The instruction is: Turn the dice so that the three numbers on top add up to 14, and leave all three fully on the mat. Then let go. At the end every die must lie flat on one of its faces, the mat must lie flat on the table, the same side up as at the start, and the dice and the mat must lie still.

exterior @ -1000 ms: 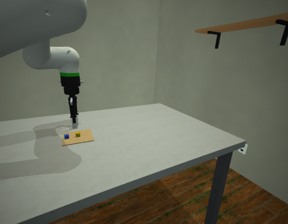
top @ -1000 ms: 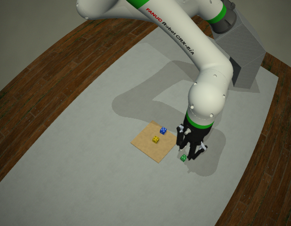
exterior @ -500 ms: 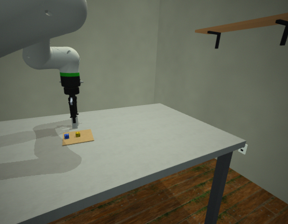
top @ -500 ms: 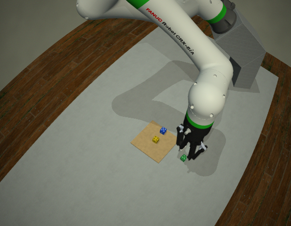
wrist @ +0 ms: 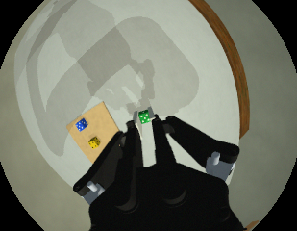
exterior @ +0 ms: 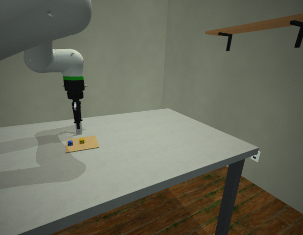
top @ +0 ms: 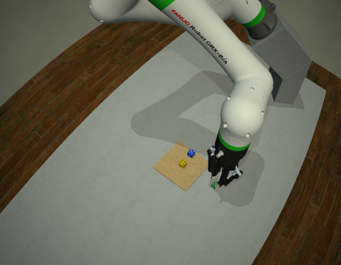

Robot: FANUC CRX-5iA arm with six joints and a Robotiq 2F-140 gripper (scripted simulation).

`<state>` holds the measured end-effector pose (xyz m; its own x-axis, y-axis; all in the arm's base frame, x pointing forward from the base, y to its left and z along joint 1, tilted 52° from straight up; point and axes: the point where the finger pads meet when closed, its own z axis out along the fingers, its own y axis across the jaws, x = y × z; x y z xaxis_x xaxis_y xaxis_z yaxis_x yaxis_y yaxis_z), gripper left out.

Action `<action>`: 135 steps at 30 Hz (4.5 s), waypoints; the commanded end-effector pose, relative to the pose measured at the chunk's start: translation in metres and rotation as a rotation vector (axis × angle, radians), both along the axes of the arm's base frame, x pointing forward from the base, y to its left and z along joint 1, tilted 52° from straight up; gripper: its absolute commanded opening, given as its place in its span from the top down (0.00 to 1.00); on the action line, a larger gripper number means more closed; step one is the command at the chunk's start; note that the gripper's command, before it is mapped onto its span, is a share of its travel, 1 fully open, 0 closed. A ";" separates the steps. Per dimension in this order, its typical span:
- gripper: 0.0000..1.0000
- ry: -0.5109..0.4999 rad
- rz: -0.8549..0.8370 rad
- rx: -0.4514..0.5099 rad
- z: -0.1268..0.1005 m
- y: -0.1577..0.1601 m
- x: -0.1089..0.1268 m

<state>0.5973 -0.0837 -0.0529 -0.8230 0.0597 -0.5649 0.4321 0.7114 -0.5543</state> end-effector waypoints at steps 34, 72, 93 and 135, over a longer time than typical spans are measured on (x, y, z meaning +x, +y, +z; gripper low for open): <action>0.91 0.000 0.000 0.000 0.002 0.003 -0.001; 0.91 0.082 0.071 -0.038 0.129 0.019 -0.028; 0.91 0.134 0.117 -0.071 0.174 -0.019 -0.029; 0.91 0.134 0.117 -0.070 0.116 -0.086 0.007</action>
